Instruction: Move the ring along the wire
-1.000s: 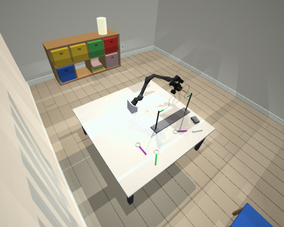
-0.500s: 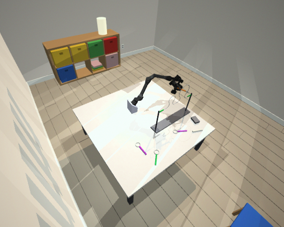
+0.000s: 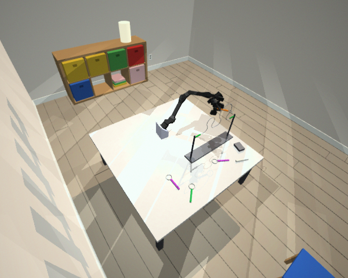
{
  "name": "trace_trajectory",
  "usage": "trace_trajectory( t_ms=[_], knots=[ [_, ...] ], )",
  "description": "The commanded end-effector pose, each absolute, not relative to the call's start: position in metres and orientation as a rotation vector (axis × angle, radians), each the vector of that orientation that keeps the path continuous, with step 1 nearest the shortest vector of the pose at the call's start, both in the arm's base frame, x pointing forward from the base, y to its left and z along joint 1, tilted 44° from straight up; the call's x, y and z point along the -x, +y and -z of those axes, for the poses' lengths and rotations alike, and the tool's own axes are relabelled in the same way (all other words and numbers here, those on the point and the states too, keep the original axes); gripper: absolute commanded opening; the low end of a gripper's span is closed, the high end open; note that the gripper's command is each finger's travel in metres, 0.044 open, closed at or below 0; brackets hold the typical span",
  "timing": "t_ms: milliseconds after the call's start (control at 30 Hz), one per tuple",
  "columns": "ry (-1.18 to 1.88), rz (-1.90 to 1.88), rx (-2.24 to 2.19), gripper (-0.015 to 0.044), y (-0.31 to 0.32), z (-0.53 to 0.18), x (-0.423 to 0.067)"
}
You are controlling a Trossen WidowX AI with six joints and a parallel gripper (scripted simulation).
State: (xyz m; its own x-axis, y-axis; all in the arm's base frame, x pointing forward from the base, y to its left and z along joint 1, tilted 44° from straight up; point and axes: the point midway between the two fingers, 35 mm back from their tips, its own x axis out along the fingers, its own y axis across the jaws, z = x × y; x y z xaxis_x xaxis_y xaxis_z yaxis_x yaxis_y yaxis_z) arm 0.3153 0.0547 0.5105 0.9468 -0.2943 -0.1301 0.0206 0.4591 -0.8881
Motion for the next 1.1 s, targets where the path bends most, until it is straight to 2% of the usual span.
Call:
trace_trajectory(
  t_ms=[0,1067],
  knots=[
    [0.280,0.183,1.032,-0.0150,0.055,-0.512,-0.315],
    [0.315,0.057,0.655,-0.0150,0.064,-0.501,-0.315]
  ],
)
